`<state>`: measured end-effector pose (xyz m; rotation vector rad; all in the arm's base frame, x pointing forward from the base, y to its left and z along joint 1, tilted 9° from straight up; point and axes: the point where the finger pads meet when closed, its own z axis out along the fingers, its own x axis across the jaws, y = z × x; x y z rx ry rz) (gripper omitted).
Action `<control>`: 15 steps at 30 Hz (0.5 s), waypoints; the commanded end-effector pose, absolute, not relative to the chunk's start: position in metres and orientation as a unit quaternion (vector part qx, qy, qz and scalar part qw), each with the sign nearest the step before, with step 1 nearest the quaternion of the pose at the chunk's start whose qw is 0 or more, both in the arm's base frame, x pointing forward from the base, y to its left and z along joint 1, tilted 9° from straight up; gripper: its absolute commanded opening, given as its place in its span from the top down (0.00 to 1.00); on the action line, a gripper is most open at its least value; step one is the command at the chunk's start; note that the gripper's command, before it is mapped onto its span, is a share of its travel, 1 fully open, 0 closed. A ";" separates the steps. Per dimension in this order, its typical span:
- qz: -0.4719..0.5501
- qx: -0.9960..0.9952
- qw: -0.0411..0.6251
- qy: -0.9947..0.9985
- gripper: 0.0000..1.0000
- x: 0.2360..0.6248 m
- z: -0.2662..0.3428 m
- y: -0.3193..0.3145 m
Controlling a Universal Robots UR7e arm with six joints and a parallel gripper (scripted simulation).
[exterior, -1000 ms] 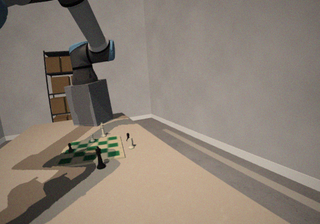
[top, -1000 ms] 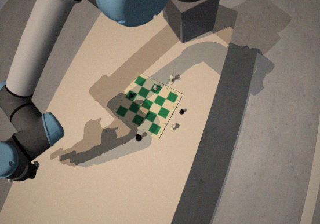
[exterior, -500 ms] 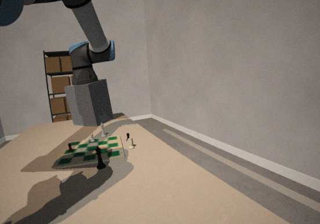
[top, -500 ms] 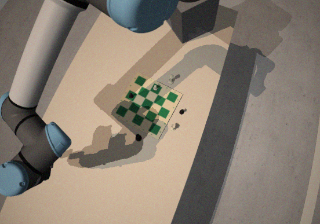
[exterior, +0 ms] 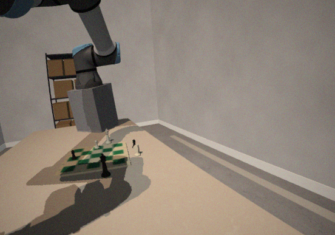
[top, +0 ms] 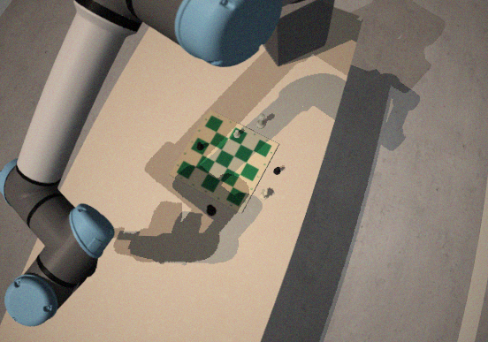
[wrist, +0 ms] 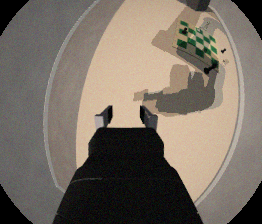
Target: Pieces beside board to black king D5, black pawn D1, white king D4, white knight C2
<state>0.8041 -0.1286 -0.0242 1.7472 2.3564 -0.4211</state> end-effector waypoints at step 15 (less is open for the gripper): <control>-0.210 0.627 -0.033 0.750 0.00 0.761 -0.057 -0.078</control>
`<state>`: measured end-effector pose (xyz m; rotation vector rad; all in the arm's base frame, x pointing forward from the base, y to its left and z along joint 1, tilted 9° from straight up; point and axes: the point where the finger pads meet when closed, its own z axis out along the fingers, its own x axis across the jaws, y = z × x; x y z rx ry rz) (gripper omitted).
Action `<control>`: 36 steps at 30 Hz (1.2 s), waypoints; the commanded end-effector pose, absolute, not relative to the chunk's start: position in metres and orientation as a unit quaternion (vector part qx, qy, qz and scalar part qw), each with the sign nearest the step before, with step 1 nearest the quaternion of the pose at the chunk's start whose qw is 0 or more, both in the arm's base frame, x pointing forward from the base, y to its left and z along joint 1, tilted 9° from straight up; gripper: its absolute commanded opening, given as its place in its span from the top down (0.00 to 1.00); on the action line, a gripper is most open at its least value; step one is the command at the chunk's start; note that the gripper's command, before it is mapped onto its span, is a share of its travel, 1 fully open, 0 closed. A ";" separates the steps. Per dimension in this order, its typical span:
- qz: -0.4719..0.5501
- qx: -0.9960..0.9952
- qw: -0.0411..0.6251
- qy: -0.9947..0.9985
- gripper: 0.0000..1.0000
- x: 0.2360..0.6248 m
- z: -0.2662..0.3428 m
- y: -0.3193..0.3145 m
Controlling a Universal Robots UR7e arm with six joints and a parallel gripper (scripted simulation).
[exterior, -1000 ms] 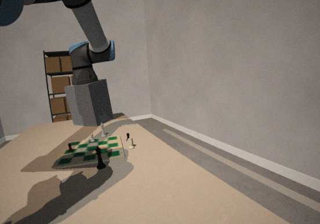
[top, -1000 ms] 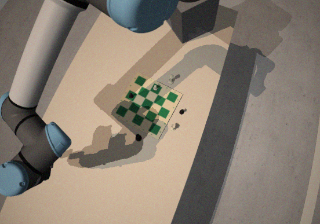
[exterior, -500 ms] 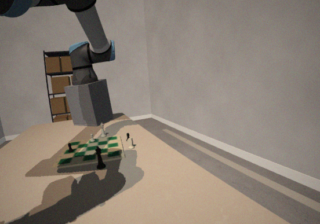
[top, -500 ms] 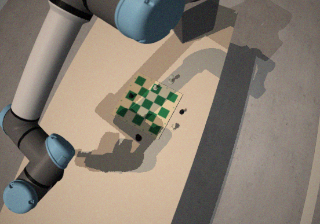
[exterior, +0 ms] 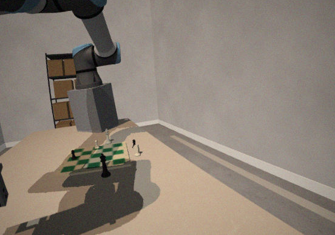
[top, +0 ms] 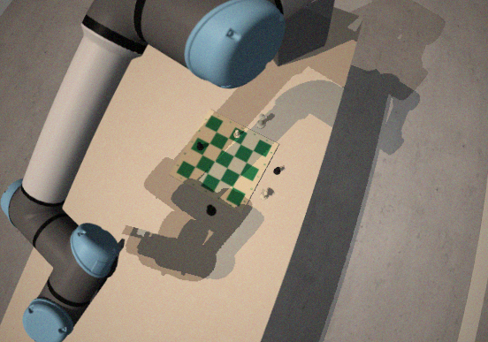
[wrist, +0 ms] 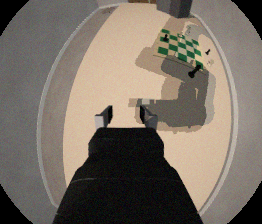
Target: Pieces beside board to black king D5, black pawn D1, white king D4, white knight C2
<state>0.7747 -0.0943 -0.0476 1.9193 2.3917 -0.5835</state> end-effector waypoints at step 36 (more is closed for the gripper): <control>-0.295 0.656 -0.191 0.668 0.00 0.701 -0.103 -0.009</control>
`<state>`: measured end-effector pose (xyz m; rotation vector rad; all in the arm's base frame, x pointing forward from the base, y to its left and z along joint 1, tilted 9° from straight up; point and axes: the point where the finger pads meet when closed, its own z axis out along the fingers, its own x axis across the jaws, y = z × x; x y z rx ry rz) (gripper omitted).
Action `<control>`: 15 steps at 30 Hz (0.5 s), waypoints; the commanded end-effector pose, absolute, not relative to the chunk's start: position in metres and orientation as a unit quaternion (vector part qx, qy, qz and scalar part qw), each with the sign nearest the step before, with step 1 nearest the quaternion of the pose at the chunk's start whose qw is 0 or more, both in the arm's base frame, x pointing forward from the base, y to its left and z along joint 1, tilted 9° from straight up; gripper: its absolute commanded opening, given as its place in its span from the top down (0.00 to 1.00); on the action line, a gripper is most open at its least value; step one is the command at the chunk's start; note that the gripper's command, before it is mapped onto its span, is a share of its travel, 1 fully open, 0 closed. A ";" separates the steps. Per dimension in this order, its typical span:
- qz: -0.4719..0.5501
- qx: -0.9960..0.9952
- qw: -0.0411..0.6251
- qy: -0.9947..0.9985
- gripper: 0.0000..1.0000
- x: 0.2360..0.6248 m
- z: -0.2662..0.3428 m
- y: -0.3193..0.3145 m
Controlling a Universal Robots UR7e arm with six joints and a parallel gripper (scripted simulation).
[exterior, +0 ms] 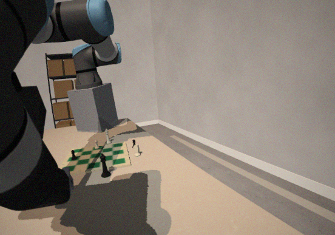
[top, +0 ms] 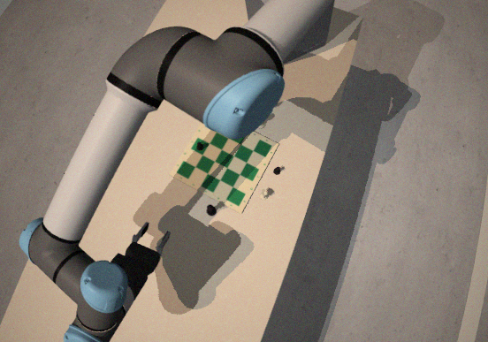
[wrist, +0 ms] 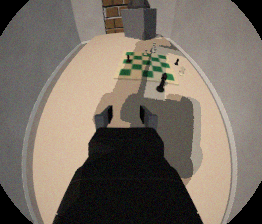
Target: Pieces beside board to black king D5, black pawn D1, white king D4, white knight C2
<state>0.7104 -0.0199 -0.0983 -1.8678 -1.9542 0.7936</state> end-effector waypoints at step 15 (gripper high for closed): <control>0.316 -0.663 0.237 -0.636 0.00 0.679 -0.119 0.016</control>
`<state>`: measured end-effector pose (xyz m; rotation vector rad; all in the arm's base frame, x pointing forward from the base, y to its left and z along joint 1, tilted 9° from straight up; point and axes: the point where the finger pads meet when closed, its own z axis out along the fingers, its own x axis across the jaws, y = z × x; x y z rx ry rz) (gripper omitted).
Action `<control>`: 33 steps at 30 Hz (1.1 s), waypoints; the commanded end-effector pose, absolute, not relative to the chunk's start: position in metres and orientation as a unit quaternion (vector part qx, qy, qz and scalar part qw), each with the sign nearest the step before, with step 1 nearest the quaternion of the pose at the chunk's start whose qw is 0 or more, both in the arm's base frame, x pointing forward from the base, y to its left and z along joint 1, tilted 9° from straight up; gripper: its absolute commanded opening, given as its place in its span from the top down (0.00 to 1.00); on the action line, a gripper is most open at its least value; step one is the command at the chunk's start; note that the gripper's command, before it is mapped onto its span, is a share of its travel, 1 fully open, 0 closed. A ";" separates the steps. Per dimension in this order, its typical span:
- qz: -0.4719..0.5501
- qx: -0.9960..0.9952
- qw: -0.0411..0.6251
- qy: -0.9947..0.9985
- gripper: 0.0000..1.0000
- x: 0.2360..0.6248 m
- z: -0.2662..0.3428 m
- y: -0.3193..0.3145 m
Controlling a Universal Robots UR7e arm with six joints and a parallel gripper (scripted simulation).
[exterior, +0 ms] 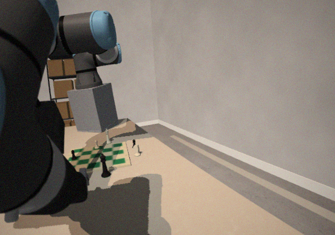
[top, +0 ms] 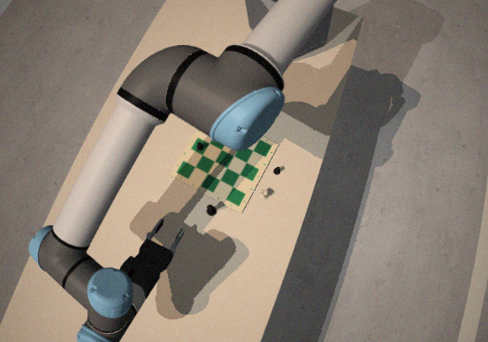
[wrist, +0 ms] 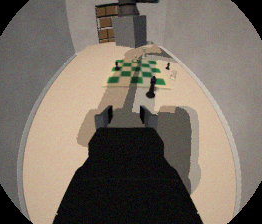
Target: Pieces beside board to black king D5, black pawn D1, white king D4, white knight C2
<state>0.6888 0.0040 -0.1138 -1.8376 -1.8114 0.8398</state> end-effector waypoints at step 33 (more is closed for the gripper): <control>0.318 -0.665 0.243 -0.631 0.00 0.677 -0.120 0.018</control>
